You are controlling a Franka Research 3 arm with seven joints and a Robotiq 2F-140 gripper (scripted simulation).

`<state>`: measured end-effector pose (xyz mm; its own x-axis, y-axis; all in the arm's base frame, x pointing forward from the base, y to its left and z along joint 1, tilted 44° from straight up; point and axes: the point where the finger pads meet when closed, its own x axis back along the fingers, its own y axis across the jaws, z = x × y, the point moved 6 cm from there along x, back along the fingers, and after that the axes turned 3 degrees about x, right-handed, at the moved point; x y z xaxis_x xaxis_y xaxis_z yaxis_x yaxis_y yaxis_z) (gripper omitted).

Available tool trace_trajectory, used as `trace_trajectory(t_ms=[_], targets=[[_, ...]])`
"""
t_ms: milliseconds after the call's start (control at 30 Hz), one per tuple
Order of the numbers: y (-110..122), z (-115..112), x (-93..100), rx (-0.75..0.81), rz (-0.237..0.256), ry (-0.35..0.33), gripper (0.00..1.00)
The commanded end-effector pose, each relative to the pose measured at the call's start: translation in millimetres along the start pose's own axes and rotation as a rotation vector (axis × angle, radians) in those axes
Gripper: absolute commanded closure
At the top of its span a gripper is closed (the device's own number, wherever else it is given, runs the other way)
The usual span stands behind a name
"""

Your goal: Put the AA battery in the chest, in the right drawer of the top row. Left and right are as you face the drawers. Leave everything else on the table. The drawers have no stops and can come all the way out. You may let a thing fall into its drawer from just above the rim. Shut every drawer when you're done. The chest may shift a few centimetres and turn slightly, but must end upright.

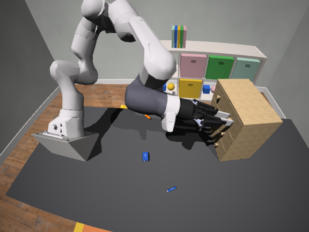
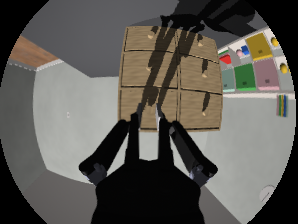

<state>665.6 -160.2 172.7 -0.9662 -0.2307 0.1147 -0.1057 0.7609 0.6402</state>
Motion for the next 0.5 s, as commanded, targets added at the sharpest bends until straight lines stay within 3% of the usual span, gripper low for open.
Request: trace_trajectory(t_ms=[0, 367, 400, 467], targets=[[-0.3, 0.5, -1.2, -0.007, 0.003, 0.0, 0.72], [-0.3, 0.5, -1.2, -0.007, 0.003, 0.0, 0.72], [-0.3, 0.5, -1.2, -0.007, 0.003, 0.0, 0.83], [-0.3, 0.5, -1.2, -0.007, 0.003, 0.0, 0.83]])
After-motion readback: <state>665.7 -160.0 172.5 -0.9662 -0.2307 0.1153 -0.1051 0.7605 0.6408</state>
